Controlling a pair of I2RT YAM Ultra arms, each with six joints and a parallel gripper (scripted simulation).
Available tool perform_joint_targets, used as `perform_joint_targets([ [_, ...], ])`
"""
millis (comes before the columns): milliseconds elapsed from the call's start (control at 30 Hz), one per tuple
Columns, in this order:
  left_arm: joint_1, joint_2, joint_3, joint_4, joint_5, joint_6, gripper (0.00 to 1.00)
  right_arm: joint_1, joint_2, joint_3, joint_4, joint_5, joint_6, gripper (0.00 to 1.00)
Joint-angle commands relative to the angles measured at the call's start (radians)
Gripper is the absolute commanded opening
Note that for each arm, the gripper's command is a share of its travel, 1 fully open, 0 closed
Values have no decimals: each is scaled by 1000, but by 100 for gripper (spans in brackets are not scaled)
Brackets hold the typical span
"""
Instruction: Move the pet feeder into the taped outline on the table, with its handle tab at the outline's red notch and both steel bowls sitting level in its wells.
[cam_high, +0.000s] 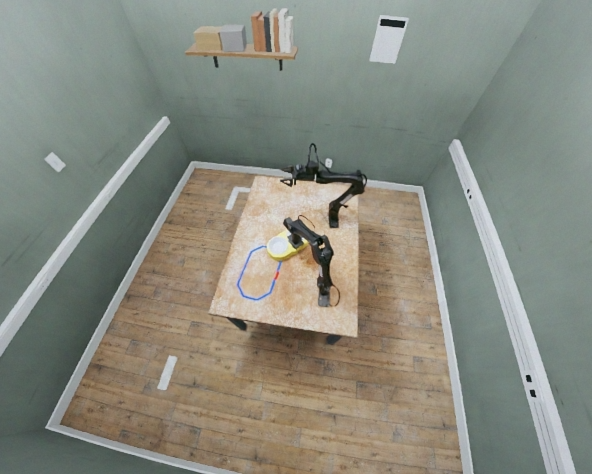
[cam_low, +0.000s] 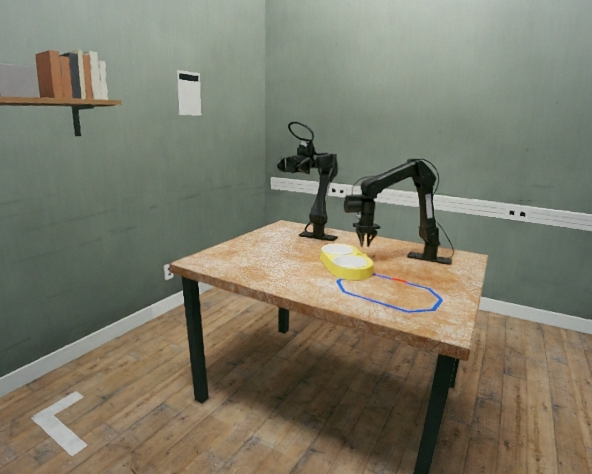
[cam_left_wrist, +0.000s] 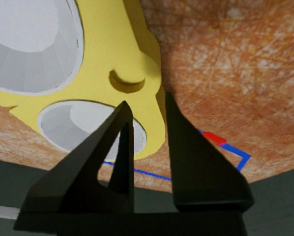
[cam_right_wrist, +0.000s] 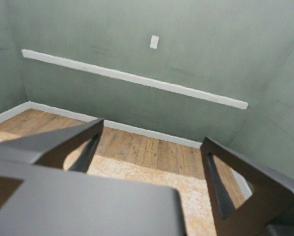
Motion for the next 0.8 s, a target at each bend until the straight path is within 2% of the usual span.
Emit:
perform_joint_targets([
  [0,11,-33,-20,-21,19,7,30,9,22,33,16,4,-10,100],
  [100,10,-33,-36,-21,20,8,30,11,5,33,9,5,-11,100],
  [167,10,-25,7,-13,19,7,30,11,5,32,15,5,-8,100],
  [200,10,-8,-42,11,20,6,30,11,5,32,15,5,-8,100],
  [300,11,10,-36,14,20,6,30,11,5,32,15,5,-8,100],
  [333,5,-18,-12,25,19,4,30,11,5,32,15,5,-8,100],
  [467,6,-19,-44,41,19,6,30,11,5,32,15,5,-8,100],
  [567,6,25,-72,63,20,6,30,11,5,32,15,5,-8,100],
  [700,7,-2,-66,83,19,6,30,11,5,32,15,5,-8,100],
  [767,7,35,-97,95,19,6,30,11,5,32,15,5,-8,100],
])
